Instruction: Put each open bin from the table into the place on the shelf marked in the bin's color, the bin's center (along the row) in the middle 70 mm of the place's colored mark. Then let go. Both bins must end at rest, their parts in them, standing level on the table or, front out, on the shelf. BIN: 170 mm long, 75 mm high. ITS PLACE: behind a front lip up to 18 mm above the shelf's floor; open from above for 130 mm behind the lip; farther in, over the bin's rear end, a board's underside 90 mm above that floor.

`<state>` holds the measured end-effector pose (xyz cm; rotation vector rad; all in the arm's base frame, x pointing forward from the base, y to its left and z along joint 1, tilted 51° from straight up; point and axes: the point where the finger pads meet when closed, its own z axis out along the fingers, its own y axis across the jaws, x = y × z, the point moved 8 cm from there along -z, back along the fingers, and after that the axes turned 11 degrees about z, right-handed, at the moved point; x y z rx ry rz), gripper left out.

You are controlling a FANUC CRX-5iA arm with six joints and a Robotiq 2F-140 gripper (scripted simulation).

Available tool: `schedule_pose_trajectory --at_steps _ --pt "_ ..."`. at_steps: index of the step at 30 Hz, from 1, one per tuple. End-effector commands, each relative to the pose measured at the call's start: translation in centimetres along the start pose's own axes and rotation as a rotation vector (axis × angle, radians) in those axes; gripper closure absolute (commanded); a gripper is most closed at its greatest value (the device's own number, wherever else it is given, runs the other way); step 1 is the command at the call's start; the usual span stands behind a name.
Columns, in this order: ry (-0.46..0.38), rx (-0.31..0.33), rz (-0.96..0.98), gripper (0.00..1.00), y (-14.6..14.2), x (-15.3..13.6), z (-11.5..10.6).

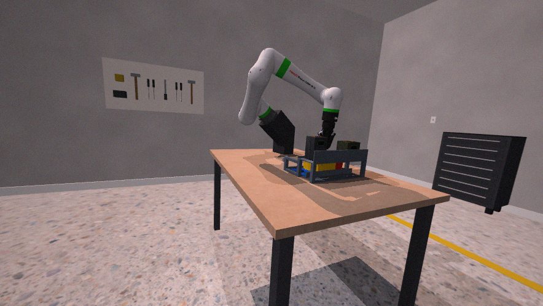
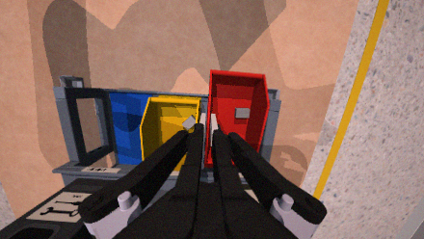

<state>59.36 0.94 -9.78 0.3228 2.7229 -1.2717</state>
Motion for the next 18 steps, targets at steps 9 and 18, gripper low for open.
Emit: schedule_pose_trajectory --at_steps 9,18 --pt "0.0 0.0 0.0 0.94 0.0 0.2 -1.5" --pt "0.0 0.0 0.0 0.94 0.0 0.3 -2.6"
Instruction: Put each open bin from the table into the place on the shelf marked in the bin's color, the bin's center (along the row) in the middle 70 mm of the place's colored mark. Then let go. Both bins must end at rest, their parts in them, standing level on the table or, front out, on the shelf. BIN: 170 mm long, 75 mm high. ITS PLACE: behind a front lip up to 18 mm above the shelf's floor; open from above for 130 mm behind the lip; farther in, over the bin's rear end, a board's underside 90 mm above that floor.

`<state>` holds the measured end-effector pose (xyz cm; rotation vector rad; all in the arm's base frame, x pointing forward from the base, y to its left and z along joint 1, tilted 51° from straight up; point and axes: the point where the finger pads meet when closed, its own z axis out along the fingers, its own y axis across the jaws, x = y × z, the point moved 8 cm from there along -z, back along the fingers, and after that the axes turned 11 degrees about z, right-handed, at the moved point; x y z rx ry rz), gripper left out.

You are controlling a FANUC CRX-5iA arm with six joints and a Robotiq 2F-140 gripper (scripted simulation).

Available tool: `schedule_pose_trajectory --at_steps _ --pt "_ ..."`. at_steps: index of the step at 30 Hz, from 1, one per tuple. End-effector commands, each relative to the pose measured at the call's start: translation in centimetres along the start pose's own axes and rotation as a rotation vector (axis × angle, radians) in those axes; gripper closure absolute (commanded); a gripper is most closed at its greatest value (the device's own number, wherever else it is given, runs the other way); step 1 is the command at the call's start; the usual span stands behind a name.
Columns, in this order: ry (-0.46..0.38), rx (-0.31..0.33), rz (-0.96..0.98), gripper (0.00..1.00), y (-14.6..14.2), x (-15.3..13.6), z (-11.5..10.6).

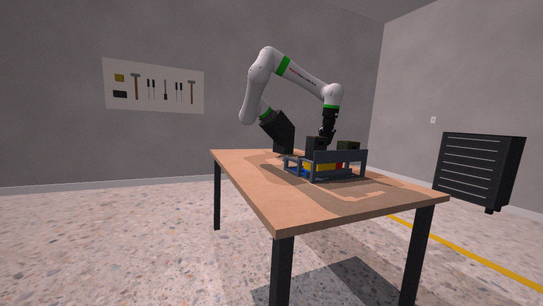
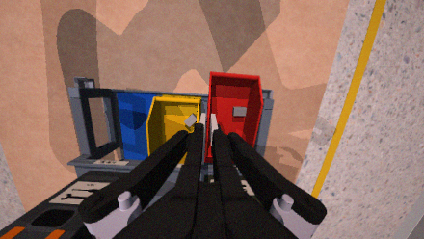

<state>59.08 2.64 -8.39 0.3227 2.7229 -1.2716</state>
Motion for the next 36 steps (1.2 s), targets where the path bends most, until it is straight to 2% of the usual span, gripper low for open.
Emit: schedule_pose_trajectory --at_steps 1,13,36 --pt "0.0 0.0 0.0 0.94 0.0 0.1 -0.6" --pt "0.0 0.0 0.0 0.94 0.0 0.3 -2.8" --pt "0.0 0.0 0.0 0.94 -0.1 0.6 -5.7"
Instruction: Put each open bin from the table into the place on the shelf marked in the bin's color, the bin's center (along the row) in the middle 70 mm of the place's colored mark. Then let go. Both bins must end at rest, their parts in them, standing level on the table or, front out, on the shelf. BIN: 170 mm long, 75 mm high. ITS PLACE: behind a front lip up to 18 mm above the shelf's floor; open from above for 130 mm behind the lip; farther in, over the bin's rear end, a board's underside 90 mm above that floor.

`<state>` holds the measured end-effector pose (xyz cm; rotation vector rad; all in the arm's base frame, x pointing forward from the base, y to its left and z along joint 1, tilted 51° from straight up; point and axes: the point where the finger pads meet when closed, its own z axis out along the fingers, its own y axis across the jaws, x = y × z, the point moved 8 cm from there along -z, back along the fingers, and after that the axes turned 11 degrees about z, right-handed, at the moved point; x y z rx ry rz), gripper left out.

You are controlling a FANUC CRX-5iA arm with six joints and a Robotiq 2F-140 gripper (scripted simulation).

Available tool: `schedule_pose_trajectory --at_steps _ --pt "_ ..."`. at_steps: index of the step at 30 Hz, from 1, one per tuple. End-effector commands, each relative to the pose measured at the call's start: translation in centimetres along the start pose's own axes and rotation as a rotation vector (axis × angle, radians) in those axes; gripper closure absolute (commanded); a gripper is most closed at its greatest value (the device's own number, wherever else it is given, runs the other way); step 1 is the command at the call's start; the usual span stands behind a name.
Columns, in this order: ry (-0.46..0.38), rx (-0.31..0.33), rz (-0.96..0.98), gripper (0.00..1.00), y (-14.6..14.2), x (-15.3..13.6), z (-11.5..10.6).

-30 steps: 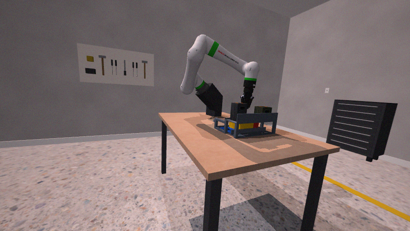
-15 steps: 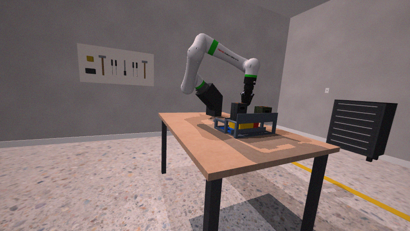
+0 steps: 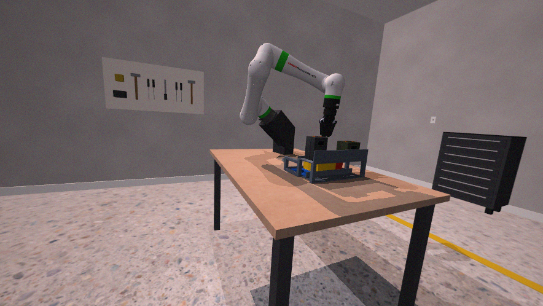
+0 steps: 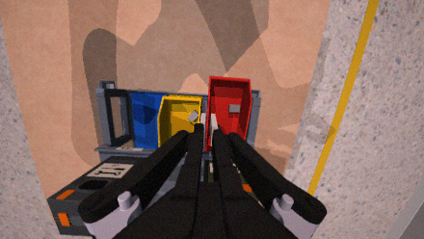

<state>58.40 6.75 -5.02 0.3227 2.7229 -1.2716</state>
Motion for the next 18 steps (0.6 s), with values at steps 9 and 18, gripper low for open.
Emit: schedule_pose_trajectory --at_steps 9,18 --pt "0.0 0.0 0.0 0.94 -0.01 0.11 -1.07" --pt "0.0 0.0 0.0 0.94 -0.01 0.13 -1.3"
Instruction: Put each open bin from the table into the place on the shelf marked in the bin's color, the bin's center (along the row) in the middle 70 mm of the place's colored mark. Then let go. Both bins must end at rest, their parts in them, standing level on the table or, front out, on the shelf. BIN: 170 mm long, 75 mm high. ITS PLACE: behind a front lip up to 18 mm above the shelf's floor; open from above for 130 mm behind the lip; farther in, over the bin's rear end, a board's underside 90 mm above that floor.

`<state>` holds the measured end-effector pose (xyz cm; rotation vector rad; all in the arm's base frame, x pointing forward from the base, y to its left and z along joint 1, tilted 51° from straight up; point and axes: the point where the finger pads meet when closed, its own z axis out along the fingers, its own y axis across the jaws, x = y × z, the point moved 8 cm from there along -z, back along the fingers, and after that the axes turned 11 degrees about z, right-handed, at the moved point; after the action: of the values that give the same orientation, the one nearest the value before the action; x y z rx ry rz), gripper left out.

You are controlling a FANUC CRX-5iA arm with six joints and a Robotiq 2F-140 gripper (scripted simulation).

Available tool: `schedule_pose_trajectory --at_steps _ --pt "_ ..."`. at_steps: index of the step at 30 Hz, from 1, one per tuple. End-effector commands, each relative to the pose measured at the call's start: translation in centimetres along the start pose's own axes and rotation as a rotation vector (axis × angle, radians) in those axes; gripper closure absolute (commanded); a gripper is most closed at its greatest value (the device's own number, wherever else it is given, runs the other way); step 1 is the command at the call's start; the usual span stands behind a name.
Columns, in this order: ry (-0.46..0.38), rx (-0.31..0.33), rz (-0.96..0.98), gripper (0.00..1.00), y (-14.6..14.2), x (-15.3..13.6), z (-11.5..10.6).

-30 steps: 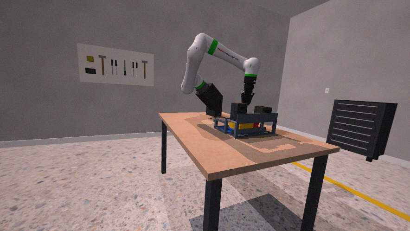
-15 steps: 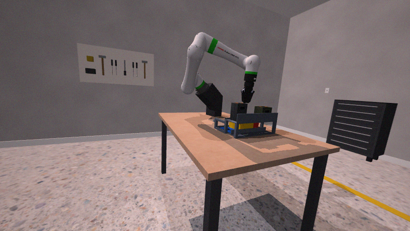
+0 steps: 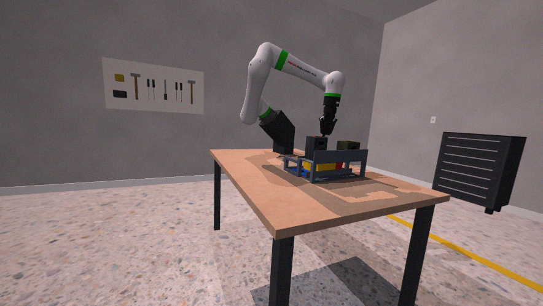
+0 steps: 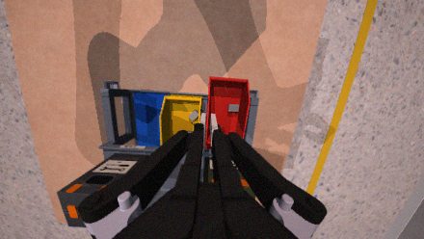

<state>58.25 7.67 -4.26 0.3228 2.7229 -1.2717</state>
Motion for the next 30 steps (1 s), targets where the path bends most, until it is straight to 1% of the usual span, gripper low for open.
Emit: schedule_pose_trajectory --at_steps 1,9,10,30 --pt "0.0 0.0 0.0 0.94 0.01 0.01 -0.12" --pt "0.0 0.0 0.0 0.94 0.01 0.01 -0.15" --pt "0.0 0.0 0.0 1.0 0.01 0.01 -0.15" --pt "0.0 0.0 0.0 1.0 0.01 0.01 -0.15"
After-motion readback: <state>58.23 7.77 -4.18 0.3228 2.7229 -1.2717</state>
